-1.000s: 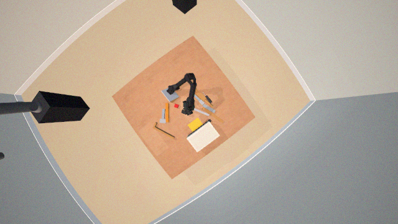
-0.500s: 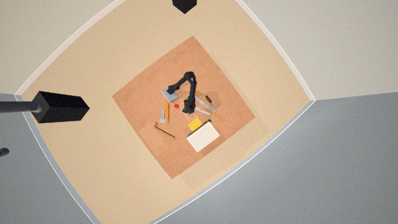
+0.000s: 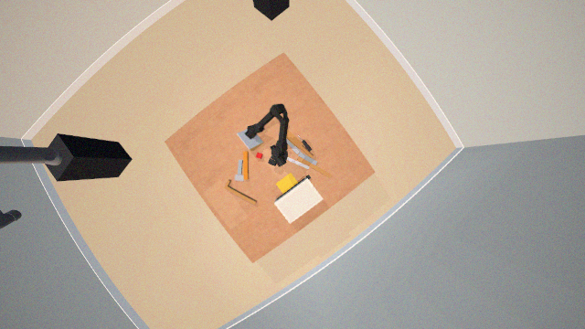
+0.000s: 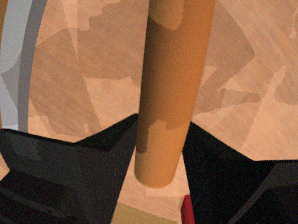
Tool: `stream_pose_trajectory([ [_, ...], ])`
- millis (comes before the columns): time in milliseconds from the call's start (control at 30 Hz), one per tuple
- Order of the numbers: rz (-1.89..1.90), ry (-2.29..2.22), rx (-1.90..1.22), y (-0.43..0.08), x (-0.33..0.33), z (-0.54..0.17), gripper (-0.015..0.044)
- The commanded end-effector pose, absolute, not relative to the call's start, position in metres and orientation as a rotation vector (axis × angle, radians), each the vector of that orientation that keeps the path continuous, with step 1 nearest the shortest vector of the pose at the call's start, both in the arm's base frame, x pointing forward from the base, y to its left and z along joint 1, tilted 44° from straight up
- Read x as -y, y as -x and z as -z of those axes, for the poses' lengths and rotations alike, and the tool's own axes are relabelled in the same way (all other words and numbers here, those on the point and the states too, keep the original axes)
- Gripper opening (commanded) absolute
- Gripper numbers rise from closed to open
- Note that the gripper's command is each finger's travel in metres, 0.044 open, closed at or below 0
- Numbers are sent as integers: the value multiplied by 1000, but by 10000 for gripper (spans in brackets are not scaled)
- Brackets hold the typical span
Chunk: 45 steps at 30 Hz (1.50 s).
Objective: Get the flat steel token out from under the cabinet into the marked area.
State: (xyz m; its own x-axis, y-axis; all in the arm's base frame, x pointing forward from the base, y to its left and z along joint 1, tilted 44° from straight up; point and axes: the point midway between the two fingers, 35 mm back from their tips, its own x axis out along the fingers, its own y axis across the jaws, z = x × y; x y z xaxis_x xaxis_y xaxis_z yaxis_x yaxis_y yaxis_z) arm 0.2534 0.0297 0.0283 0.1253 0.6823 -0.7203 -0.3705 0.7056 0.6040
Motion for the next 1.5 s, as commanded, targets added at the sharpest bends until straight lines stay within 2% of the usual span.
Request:
stream_pose_trajectory([
  [0, -797, -296, -1207, -254, -32, -32, 0],
  [1467, -798, -297, -1206, -250, -44, -42, 0],
])
